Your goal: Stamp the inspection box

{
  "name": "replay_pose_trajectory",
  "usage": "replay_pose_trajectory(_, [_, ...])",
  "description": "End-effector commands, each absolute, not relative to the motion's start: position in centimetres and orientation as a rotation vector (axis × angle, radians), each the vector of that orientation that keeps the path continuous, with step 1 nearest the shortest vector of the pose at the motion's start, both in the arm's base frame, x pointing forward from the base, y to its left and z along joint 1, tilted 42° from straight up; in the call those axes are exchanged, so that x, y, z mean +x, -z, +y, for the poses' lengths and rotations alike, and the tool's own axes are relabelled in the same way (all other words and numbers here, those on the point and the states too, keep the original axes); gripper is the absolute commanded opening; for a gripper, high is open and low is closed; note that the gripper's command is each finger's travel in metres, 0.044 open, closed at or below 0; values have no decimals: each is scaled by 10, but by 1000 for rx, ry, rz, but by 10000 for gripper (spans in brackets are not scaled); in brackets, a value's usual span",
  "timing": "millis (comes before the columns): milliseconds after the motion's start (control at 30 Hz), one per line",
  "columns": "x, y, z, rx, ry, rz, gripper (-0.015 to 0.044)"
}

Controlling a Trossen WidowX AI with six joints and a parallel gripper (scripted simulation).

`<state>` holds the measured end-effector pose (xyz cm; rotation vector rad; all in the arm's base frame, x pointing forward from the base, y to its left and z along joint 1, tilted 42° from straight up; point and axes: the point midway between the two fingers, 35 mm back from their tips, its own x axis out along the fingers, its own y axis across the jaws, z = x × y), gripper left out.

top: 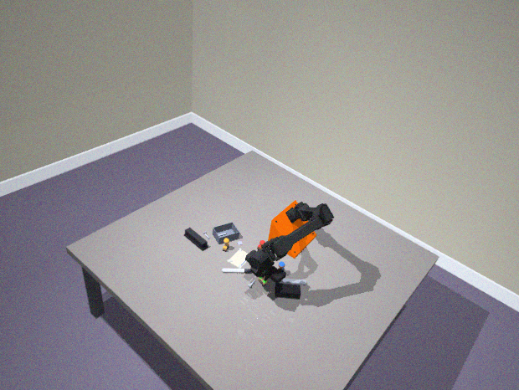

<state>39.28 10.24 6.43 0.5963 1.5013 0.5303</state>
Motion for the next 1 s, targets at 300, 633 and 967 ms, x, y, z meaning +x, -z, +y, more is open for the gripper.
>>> replay_pose_trajectory(300, [393, -70, 97, 591, -530, 1498, 0])
replay_pose_trajectory(633, [393, -73, 94, 591, -530, 1498, 0])
replay_pose_trajectory(967, [393, -77, 91, 591, -529, 1498, 0])
